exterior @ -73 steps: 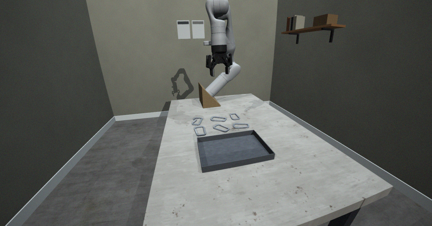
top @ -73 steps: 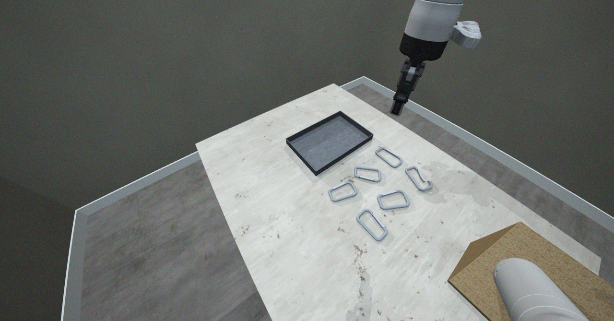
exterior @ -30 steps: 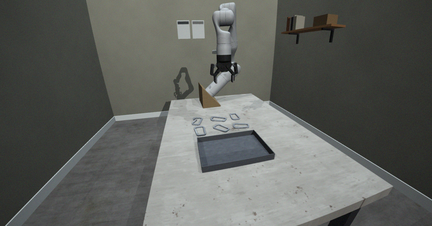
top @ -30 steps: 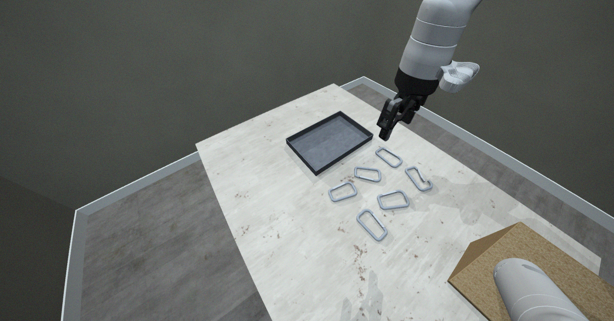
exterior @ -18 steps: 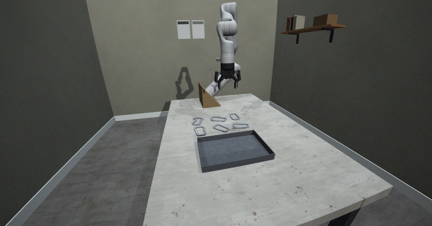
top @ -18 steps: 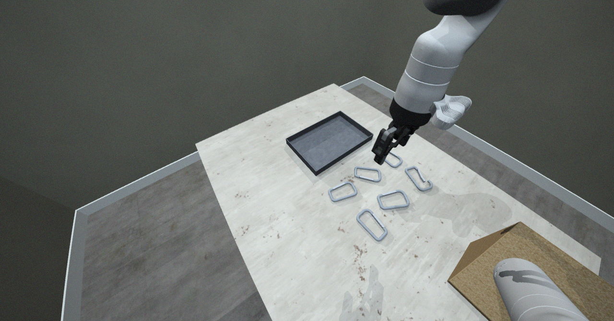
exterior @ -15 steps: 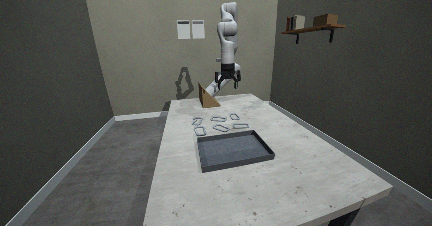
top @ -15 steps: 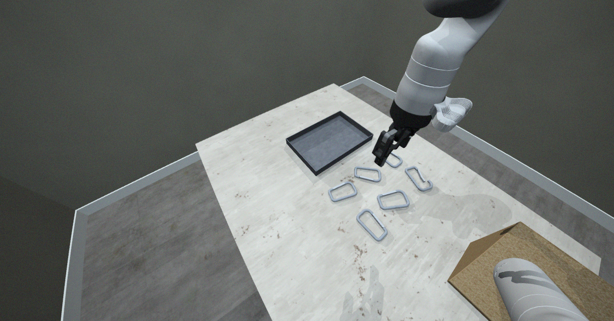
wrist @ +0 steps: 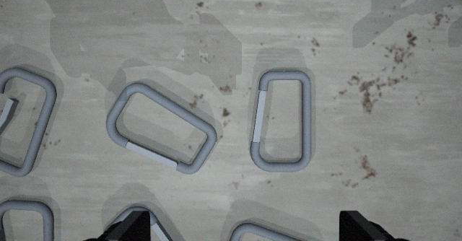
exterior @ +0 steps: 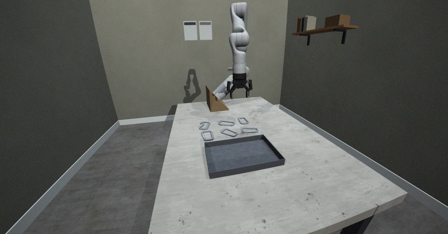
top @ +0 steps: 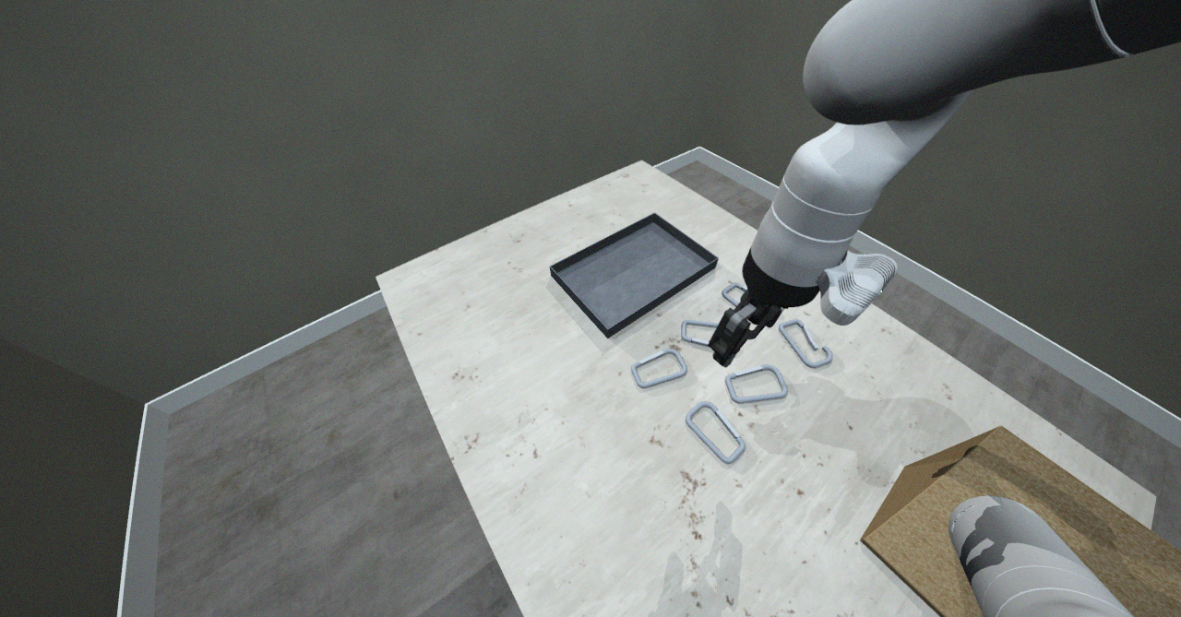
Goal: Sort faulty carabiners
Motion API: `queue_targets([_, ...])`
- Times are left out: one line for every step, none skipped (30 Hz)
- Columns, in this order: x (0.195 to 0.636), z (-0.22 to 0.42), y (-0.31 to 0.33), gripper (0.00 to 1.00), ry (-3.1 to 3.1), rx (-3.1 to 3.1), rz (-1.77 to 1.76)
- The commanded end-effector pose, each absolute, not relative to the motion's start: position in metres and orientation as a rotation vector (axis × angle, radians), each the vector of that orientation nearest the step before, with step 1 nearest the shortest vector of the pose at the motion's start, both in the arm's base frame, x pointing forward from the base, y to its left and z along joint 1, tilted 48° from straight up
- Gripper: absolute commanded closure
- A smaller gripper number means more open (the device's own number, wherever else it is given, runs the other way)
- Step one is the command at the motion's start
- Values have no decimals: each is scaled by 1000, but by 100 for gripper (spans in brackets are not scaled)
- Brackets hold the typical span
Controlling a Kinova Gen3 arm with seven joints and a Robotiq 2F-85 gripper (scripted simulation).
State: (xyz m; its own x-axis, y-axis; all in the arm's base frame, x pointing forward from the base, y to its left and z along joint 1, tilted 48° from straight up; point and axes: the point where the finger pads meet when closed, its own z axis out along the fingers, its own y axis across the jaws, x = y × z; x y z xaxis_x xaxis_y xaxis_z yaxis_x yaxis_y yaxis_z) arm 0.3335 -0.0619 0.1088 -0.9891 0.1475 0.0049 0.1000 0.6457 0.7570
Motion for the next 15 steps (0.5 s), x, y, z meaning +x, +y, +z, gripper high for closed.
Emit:
queue_targets([332,109,-61,0,2801,208,1279])
queue_targets([332,109,-61,0,2801,208,1279])
queue_targets([332,109,-61,0,2801,208,1279])
queue_targets([312,102,-6,0,2798,210,1280])
queue_targets([312,102,-6,0,2798,210,1280])
queue_targets([312,102,-6,0,2798,210,1280])
queue_targets([312,102,-6,0,2798,210,1280])
queue_targets([312,102,-6,0,2798,210,1280])
queue_targets([312,102,-6,0,2798,210,1280])
queue_targets([312,102,-6,0,2798,210,1280])
queue_targets([312,102,-6,0,2798,210,1280])
queue_targets([312,102,-6,0,2798,210,1280])
queue_targets([312,102,-6,0,2798,210,1280])
queue_targets([312,102,-6,0,2798,210,1280])
queue_targets([312,102,-6,0,2798,210,1280])
